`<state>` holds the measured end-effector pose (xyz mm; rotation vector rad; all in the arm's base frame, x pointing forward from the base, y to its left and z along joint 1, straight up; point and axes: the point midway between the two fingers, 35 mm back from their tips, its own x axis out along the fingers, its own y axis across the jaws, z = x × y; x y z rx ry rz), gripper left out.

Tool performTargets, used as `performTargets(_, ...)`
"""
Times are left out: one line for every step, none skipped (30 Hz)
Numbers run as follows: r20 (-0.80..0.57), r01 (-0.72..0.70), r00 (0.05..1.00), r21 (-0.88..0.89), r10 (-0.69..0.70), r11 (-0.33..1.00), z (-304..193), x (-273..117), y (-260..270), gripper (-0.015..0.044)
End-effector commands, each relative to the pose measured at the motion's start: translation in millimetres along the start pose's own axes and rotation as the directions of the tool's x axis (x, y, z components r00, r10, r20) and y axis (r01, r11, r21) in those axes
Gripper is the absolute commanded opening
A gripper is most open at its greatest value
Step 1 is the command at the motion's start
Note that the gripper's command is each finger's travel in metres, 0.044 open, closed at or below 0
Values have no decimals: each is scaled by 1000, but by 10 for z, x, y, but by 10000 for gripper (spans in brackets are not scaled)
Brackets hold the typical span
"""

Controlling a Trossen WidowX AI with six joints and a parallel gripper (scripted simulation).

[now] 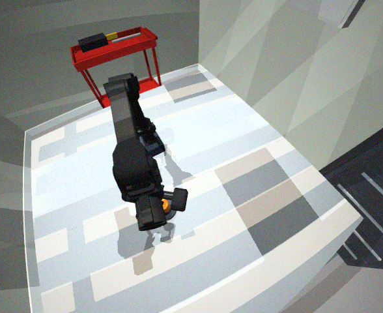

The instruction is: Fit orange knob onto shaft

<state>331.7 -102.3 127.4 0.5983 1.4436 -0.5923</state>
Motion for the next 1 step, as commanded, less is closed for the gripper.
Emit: performTargets(-17, 8, 1000, 0, -8, 1000, -15, -38, -8, 440)
